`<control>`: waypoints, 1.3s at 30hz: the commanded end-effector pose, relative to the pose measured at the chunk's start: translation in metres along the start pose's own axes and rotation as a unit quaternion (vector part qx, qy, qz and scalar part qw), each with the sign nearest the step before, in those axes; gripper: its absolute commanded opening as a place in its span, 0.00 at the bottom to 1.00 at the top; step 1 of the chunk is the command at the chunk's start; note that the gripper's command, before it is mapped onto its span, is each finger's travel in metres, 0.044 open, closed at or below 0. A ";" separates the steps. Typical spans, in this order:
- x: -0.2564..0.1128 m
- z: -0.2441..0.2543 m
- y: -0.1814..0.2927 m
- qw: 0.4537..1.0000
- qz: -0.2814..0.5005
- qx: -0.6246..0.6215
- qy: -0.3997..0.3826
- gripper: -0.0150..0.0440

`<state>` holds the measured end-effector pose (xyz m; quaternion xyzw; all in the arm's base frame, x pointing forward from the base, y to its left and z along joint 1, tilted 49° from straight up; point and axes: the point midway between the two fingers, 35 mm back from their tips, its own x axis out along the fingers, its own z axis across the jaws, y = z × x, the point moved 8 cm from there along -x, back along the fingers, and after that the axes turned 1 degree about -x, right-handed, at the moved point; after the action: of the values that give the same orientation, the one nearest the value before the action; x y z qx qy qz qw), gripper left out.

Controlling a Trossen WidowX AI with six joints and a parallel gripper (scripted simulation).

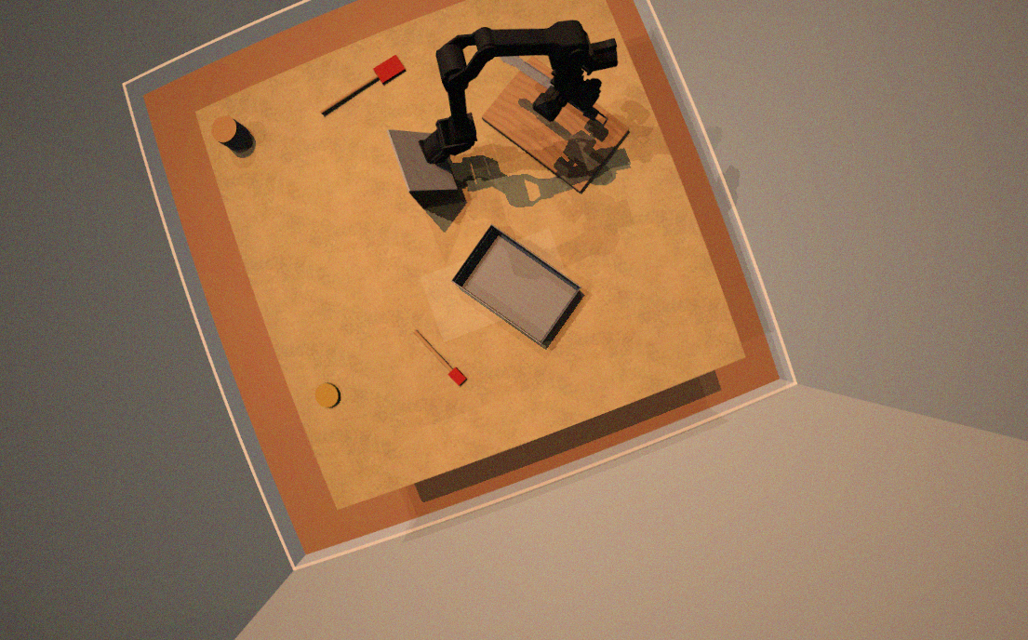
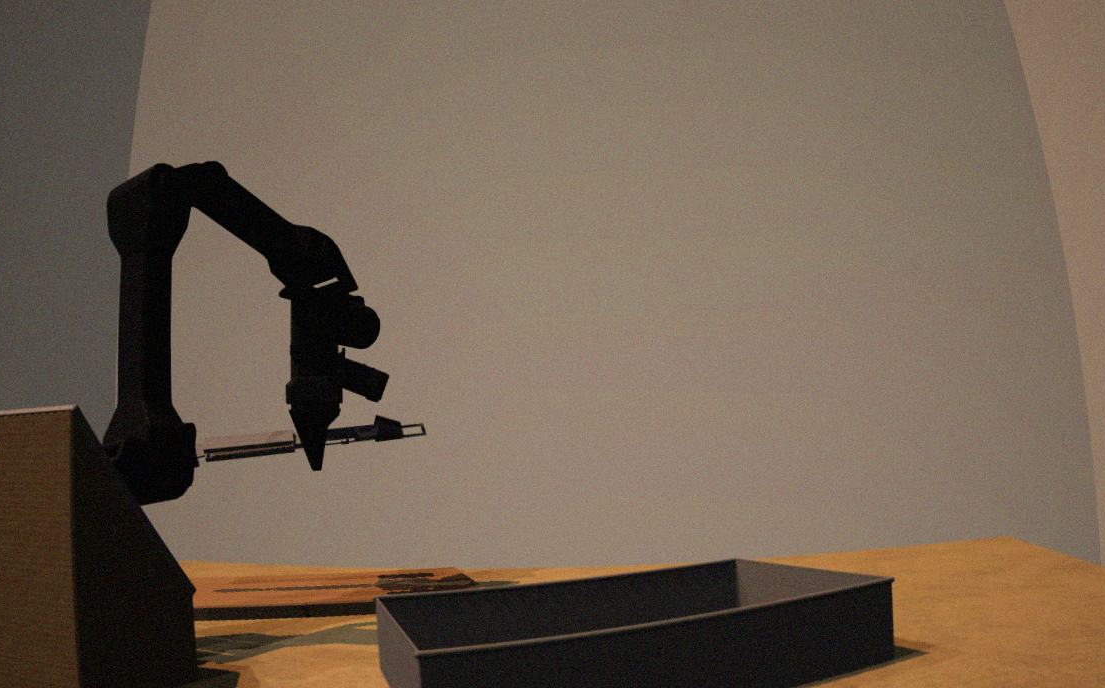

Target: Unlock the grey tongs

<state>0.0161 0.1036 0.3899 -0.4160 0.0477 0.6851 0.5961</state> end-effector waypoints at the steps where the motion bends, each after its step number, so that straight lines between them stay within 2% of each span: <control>1: 0.008 0.000 -0.001 1.000 0.002 0.003 0.004 0.00; 39: 0.071 0.001 -0.003 1.000 0.002 0.003 0.003 0.00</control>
<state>0.0223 0.1555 0.3526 -0.4154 0.0484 0.6853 0.5961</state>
